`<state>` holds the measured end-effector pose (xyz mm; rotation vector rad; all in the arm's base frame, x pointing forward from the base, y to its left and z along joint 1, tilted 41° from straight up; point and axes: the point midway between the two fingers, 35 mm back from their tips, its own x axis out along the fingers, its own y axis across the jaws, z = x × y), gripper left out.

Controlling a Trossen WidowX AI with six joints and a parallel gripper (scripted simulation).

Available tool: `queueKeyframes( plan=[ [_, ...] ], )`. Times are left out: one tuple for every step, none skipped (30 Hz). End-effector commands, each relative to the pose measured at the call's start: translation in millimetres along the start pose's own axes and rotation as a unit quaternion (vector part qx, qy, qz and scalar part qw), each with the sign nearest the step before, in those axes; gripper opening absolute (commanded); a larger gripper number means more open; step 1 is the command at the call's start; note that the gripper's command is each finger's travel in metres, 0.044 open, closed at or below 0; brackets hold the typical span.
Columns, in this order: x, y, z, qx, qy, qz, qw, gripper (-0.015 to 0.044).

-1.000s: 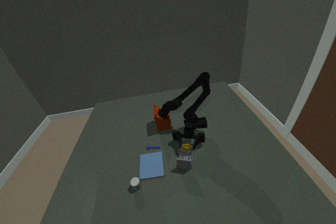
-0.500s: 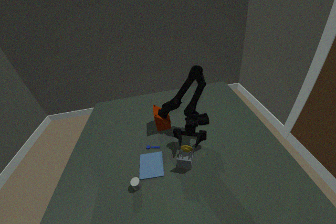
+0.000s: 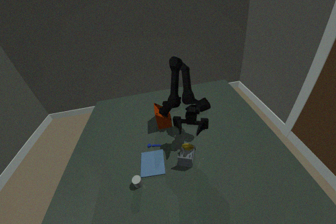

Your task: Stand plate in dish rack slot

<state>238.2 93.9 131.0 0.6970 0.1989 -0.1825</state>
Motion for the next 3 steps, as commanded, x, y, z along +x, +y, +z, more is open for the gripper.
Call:
queueKeyframes(
  plan=[
    [3.6, -0.6, 4.0, -0.026, 0.008, -0.006, 1.0, 0.04],
    [6.2, -1.4, 3.9, -0.041, 0.013, -0.013, 0.999, 0.04],
    [8.9, -2.3, 3.9, -0.056, 0.018, -0.02, 0.998, 0.04]
  ],
)
